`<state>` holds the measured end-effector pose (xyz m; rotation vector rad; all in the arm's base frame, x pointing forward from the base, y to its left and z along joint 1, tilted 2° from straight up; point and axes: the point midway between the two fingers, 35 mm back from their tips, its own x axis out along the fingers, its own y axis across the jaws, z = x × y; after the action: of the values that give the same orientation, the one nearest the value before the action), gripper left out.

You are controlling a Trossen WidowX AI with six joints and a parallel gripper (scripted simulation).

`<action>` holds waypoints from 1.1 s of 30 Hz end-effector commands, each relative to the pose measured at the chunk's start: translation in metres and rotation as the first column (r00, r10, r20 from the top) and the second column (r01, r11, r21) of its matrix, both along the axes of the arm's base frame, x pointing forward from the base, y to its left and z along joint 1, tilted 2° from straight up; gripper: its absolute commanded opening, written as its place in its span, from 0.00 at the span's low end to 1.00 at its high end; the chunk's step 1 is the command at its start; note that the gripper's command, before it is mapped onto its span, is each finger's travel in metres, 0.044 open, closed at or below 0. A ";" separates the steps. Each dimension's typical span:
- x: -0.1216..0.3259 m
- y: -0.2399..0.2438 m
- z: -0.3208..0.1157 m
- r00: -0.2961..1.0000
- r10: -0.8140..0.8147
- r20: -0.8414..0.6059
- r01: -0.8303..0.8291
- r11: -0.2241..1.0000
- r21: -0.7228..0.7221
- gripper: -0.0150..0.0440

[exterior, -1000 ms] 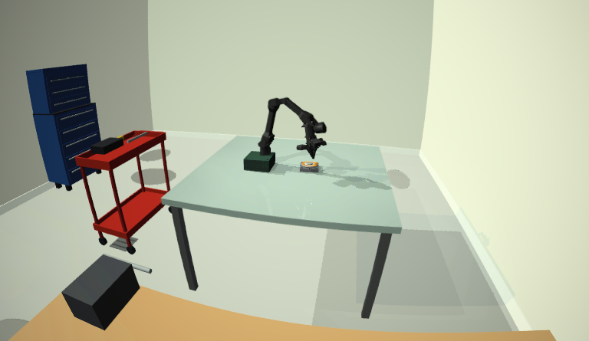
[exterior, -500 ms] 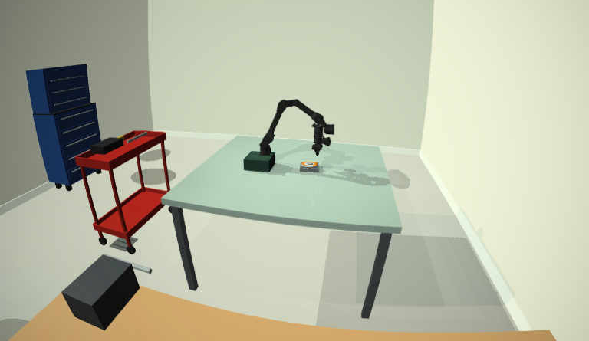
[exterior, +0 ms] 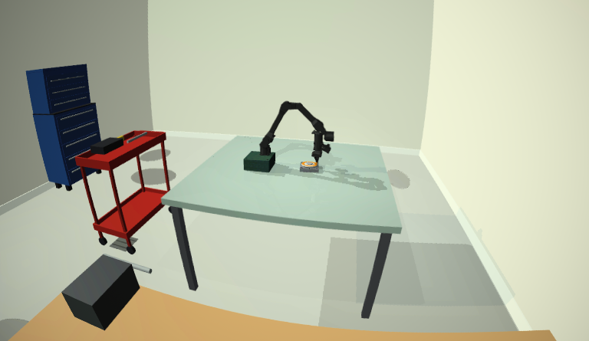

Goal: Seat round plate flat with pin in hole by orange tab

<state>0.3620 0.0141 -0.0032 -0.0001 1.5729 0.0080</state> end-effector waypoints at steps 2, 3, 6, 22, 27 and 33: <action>0.003 -0.008 0.000 1.000 -0.001 0.004 0.001 1.000 0.003 0.25; 0.002 -0.010 0.000 1.000 -0.001 0.004 0.001 1.000 0.003 0.25; 0.002 -0.014 0.000 1.000 -0.001 0.004 0.001 1.000 0.002 0.25; -0.004 -0.036 -0.001 1.000 -0.001 0.004 0.001 1.000 0.000 0.25; -0.008 -0.042 0.000 1.000 -0.001 0.004 0.001 1.000 0.000 0.25; -0.013 -0.049 0.000 1.000 -0.001 0.003 0.001 1.000 -0.001 0.25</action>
<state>0.3542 -0.0303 -0.0014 0.0023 1.5623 0.0111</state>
